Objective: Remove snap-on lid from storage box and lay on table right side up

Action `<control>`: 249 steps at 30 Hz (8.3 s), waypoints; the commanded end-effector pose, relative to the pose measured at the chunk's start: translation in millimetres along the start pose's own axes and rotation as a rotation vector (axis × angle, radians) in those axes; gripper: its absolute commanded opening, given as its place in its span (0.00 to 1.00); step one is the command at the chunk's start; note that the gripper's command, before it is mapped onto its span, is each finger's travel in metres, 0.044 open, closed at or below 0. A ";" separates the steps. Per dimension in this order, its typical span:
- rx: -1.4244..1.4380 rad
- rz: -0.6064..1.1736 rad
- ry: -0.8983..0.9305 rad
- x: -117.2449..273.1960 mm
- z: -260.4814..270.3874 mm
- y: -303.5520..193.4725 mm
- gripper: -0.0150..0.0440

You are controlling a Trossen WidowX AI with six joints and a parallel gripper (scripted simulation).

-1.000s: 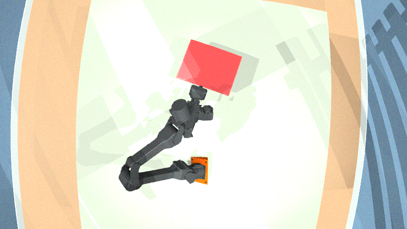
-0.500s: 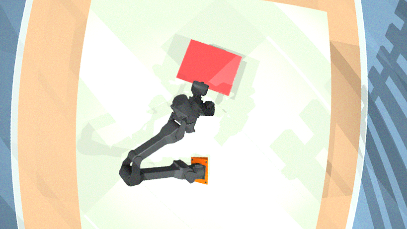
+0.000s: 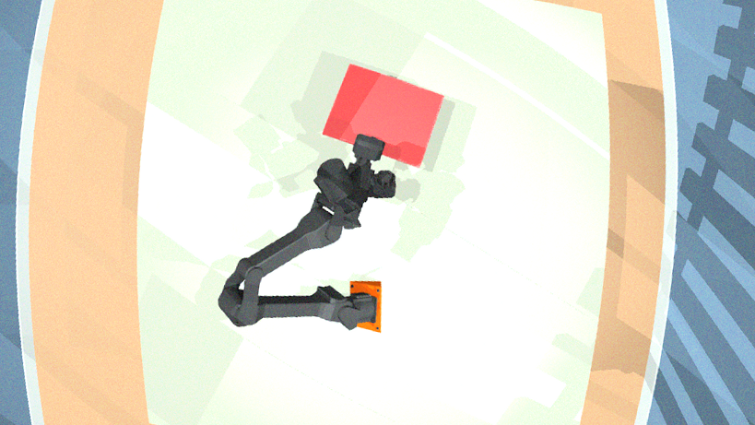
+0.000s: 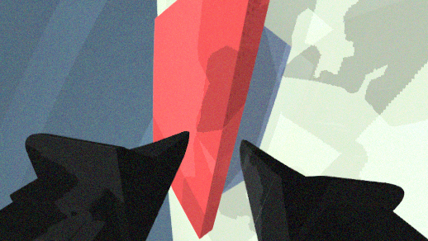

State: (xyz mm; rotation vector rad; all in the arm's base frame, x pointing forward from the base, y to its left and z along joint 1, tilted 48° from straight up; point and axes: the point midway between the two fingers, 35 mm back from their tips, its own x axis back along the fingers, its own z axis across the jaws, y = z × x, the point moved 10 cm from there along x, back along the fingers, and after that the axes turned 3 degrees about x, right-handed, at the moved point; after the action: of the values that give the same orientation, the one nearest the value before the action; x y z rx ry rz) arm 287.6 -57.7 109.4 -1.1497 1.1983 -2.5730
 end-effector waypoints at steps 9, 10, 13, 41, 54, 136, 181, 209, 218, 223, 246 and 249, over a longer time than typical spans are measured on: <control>-0.010 -0.008 -0.004 -3.0 -0.9 1.8 0.46; -0.010 -0.008 -0.004 -3.0 -0.9 1.8 0.45; -0.010 -0.008 -0.004 -3.0 -0.9 1.8 0.35; -0.003 -0.002 -0.004 1.2 2.6 0.9 0.25; -0.003 -0.002 -0.004 3.0 4.5 1.0 0.25; -0.007 -0.002 -0.006 7.0 12.0 1.4 0.25; -0.007 -0.002 -0.006 4.3 14.2 1.6 0.25; -0.009 -0.009 -0.003 14.5 29.1 1.2 0.25; -0.008 -0.009 -0.003 19.5 40.3 1.9 0.25; -0.008 -0.009 -0.003 21.6 47.1 2.3 0.25; -0.007 -0.009 -0.003 27.3 81.4 4.3 0.25; -0.007 -0.010 -0.003 27.4 86.4 4.5 0.25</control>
State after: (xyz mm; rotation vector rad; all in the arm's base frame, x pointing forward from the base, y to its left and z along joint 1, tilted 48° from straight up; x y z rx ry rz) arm 320.3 -119.6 157.3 -1.1659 1.2070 -2.5730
